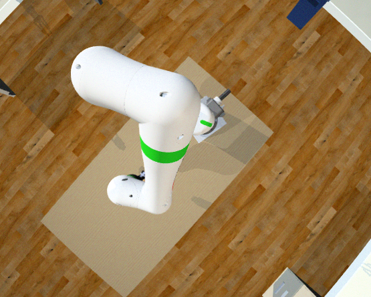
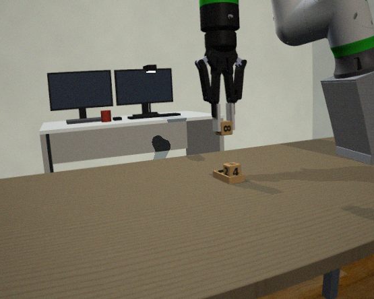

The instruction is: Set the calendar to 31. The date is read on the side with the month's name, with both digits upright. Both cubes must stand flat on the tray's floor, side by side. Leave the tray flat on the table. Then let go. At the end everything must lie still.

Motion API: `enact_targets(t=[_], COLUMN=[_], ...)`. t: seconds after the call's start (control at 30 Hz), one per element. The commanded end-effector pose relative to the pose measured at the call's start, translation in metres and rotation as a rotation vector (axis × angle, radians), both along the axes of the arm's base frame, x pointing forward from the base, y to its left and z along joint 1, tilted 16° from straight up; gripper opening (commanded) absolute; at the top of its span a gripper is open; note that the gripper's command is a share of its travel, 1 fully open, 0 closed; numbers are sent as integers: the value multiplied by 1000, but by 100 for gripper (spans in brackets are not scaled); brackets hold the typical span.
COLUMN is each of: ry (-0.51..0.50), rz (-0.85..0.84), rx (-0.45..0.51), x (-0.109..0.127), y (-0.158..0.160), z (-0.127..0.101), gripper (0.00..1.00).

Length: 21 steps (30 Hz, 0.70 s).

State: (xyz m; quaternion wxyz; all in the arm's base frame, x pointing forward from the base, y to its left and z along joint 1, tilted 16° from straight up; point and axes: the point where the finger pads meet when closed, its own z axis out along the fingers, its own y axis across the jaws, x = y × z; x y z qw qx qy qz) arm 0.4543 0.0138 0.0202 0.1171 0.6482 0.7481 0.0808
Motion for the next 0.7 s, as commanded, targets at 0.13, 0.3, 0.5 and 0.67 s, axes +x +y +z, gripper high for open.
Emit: enact_targets(t=[0.13, 0.3, 0.5, 0.67], ry=[-3, -5, -9, -13], rz=[-200, -311, -486, -606], rx=[58, 90, 140, 174], x=[0, -1, -4, -6], y=[28, 43, 68, 85], z=[-4, -6, -9, -12], gripper=[17, 17, 17, 17])
